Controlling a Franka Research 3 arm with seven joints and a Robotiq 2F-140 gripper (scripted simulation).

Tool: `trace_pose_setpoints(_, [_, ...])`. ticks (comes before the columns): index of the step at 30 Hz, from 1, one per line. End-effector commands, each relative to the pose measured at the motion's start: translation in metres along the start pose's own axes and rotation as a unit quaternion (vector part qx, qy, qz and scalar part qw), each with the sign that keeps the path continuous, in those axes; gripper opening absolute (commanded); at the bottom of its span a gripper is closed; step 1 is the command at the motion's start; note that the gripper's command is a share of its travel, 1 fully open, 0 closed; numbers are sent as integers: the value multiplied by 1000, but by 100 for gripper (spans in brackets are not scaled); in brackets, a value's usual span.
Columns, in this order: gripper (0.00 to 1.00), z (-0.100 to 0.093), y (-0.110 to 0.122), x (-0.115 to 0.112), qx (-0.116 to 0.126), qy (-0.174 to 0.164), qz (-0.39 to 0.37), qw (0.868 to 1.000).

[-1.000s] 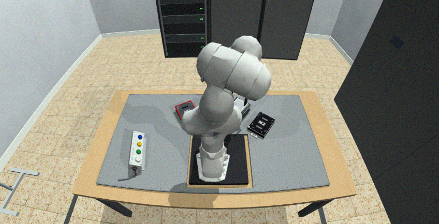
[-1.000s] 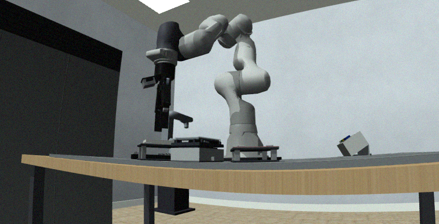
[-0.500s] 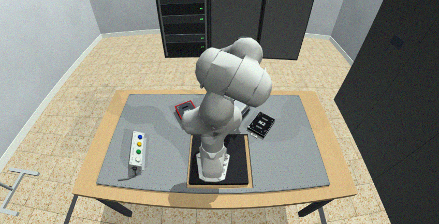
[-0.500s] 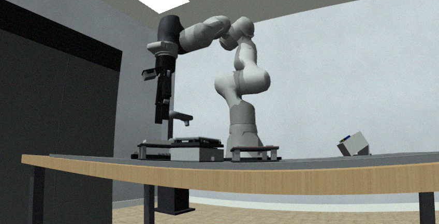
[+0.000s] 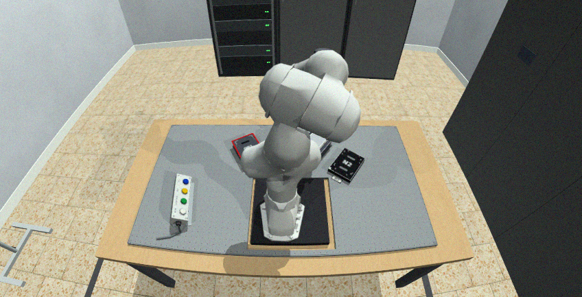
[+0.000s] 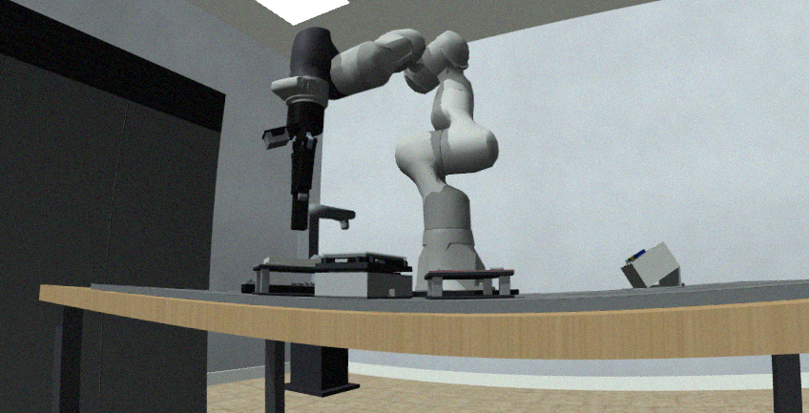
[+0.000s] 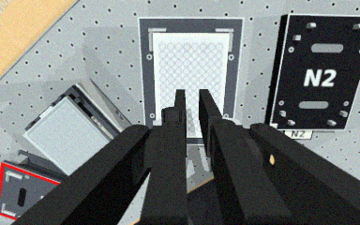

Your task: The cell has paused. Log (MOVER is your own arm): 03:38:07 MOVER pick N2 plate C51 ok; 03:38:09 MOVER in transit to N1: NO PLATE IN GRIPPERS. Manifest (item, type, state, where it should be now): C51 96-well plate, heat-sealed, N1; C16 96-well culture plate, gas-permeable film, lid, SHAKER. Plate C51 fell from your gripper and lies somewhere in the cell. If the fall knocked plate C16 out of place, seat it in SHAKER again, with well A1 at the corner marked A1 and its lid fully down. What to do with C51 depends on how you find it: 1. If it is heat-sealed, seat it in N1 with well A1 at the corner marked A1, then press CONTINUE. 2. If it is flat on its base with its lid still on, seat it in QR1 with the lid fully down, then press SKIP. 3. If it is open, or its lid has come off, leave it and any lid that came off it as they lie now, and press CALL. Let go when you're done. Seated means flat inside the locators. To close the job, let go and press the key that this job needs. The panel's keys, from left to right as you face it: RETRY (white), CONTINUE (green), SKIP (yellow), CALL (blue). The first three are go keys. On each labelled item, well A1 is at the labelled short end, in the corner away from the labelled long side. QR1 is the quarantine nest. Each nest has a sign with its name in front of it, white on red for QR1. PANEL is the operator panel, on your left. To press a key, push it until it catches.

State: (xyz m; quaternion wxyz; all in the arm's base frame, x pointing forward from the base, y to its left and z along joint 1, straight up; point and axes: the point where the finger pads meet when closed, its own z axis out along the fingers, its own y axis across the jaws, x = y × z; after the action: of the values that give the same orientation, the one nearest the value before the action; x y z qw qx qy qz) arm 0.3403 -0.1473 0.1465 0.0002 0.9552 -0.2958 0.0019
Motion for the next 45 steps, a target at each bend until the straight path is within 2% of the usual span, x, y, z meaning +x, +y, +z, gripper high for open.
trace_pose_setpoints(1, [10, 0, 0, -1, 1, -2, 4, 1000])
trace_pose_setpoints(27, [10, 0, 0, -1, 1, -2, 4, 1000])
trace_pose_setpoints(36, [10, -1, -9, -3, 1, -2, -10, 1000])
trace_pose_setpoints(41, [10, -2, -27, -7, 1, -1, -40, 999])
trace_pose_setpoints(45, [10, -4, -51, -14, 2, 0, -79, 997])
